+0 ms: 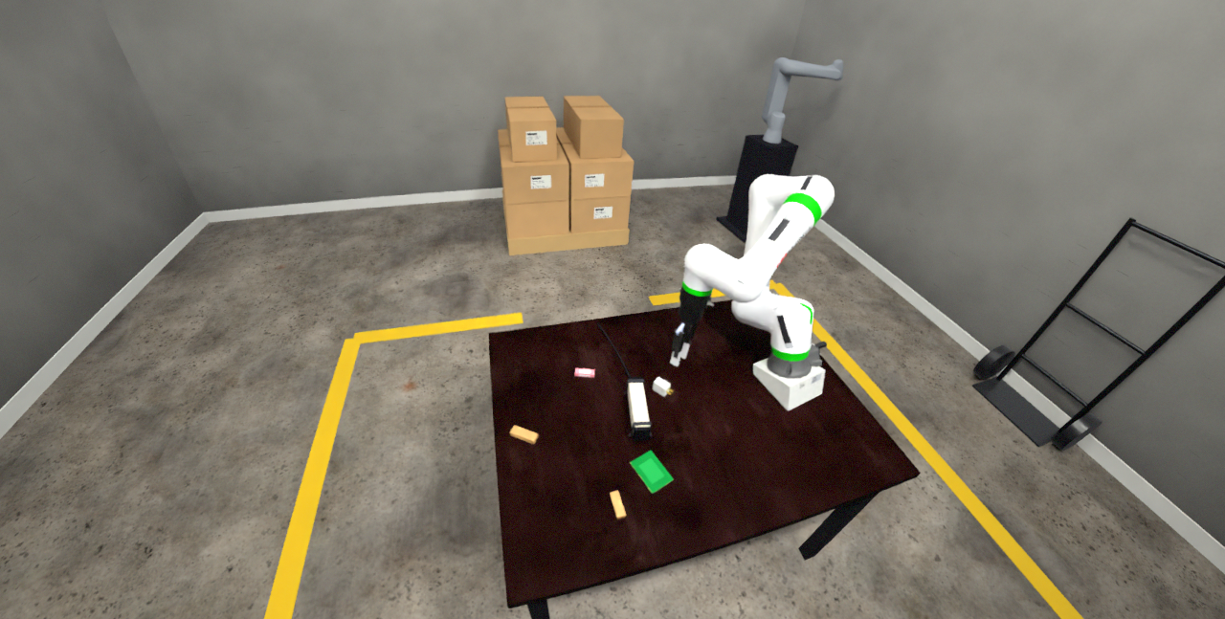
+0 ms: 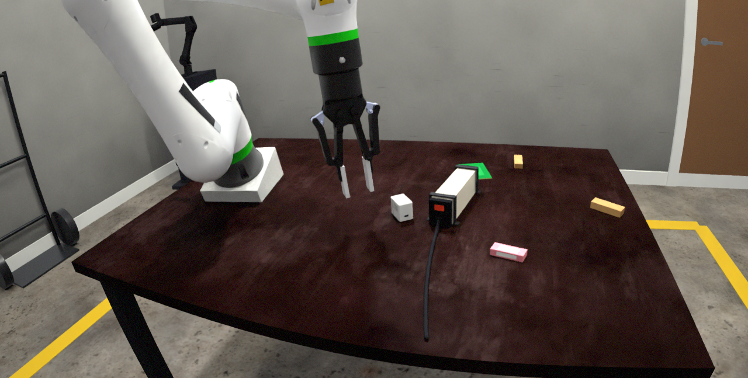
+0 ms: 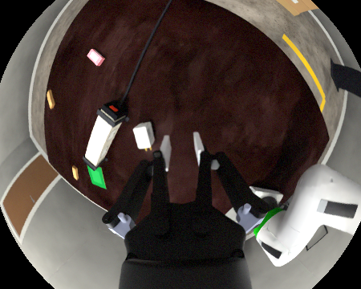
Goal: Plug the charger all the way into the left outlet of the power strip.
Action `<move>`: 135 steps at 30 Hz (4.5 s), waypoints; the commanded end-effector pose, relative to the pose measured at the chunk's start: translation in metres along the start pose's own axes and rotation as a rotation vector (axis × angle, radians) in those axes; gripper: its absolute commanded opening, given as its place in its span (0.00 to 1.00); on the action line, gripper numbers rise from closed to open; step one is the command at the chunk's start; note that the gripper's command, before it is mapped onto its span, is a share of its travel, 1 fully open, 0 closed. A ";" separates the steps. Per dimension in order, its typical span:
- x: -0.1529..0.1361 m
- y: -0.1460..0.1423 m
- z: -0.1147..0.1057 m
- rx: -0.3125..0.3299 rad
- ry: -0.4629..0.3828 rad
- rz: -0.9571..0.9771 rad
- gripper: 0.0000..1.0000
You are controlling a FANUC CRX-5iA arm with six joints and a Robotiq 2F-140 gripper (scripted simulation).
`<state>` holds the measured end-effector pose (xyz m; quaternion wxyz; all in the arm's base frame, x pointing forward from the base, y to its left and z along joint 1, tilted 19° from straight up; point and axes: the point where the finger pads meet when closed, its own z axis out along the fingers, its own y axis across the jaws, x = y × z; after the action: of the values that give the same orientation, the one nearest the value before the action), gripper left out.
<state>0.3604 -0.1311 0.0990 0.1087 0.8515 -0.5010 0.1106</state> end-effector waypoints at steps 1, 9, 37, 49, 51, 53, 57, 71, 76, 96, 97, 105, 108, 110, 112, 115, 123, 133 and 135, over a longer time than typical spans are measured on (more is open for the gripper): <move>0.000 -0.001 -0.003 -0.063 0.000 0.000 0.35; 0.000 -0.001 -0.003 -0.066 0.000 0.000 0.35; 0.002 -0.014 -0.003 -0.065 0.015 0.448 0.35; 0.004 -0.040 -0.004 -0.057 0.010 0.913 0.35; 0.004 -0.046 -0.004 -0.055 0.008 1.084 0.35; 0.005 -0.052 -0.004 -0.054 0.004 1.166 0.35; 0.005 -0.064 -0.003 -0.053 -0.002 1.344 0.35; 0.006 -0.088 -0.001 -0.058 -0.020 1.952 0.35; 0.006 -0.091 0.000 -0.063 -0.020 2.174 0.35; 0.006 -0.092 0.000 -0.024 0.078 3.021 0.38; 0.006 -0.092 0.000 -0.013 0.091 3.061 0.38; 0.006 -0.092 0.000 -0.002 0.102 3.092 0.38; 0.006 -0.092 0.000 -0.002 0.102 3.092 0.38; 0.006 -0.092 0.000 -0.002 0.102 3.092 0.38; 0.006 -0.092 0.000 -0.002 0.102 3.092 0.38; 0.006 -0.092 0.000 -0.002 0.102 3.092 0.38; 0.006 -0.092 0.000 -0.002 0.102 3.092 0.38; 0.006 -0.091 0.008 -0.002 0.102 3.092 0.38; 0.006 -0.091 0.010 -0.002 0.102 3.092 0.38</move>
<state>0.4432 -0.0949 0.0860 -0.0902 -0.4841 -0.8592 0.1393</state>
